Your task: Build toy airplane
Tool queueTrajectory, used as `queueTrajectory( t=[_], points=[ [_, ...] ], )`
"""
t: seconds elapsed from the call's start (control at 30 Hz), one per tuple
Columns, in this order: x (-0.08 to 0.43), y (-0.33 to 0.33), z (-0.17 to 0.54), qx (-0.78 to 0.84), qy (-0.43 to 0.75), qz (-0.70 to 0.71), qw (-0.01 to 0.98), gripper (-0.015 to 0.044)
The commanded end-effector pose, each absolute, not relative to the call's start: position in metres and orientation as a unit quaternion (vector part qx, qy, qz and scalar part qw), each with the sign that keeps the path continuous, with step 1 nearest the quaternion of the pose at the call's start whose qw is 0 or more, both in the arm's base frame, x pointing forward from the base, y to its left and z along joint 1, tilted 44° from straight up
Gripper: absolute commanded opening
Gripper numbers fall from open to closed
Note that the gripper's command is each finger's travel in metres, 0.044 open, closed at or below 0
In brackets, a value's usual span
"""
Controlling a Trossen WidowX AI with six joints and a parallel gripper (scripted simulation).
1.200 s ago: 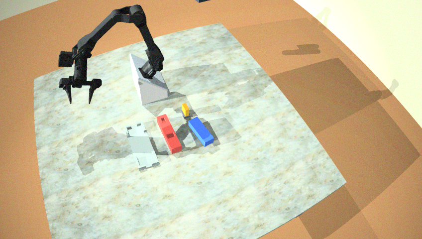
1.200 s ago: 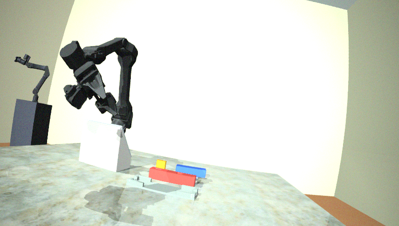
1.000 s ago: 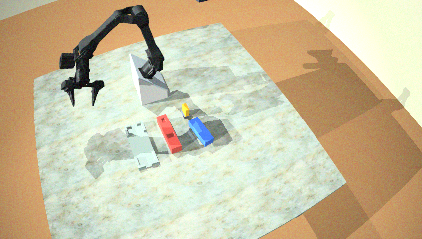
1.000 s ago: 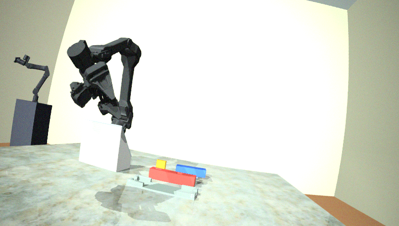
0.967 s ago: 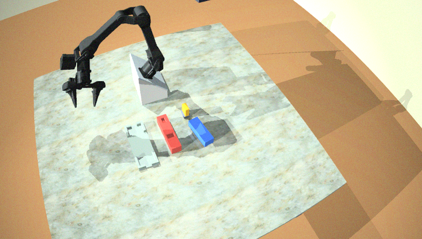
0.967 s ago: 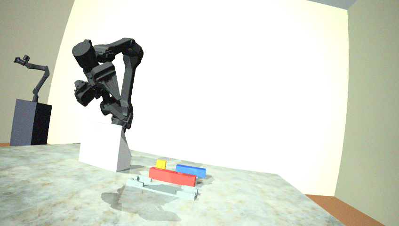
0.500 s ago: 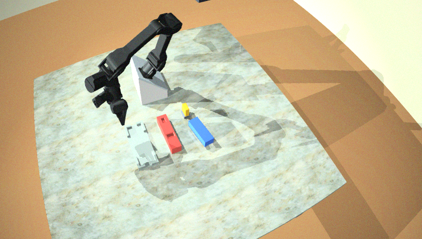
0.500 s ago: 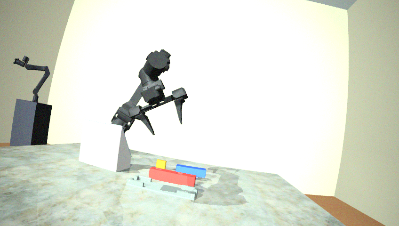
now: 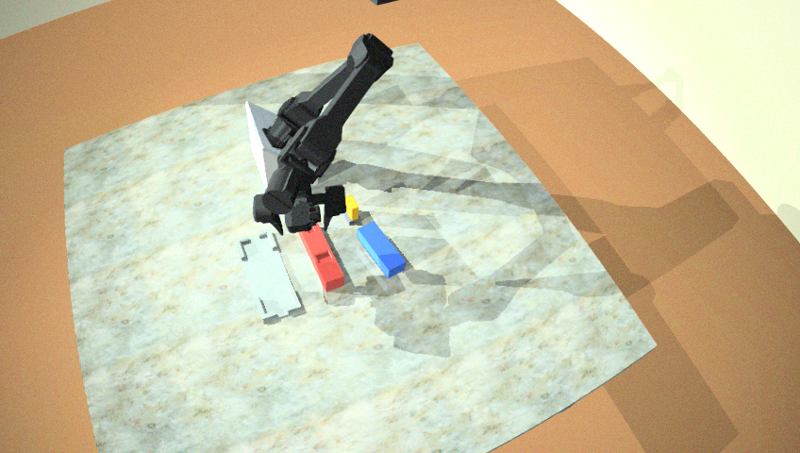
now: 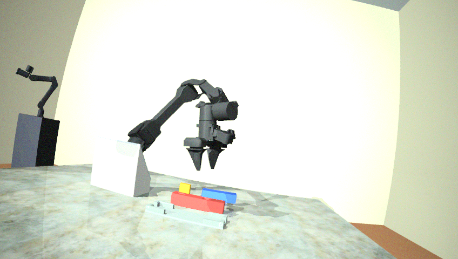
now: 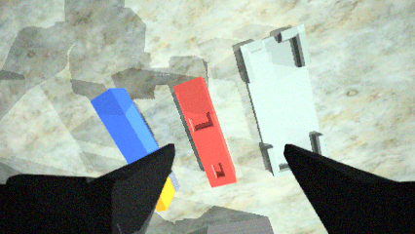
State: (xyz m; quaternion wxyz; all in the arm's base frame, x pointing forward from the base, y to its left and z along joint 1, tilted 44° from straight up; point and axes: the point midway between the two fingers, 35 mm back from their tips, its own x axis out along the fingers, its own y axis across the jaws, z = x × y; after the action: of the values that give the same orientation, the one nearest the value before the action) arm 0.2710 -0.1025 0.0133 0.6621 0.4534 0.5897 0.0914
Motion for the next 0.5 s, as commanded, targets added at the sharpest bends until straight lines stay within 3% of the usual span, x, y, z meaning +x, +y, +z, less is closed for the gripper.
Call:
queueTrajectory(
  t=[0.0,0.3,0.47],
  points=[
    [0.267,-0.061,0.027,0.327,0.611,0.197,0.693,0.044],
    [0.268,-0.059,0.025,0.327,0.611,0.197,0.693,0.044],
    [0.276,-0.025,-0.011,0.328,0.611,0.198,0.693,0.044]
  ],
)
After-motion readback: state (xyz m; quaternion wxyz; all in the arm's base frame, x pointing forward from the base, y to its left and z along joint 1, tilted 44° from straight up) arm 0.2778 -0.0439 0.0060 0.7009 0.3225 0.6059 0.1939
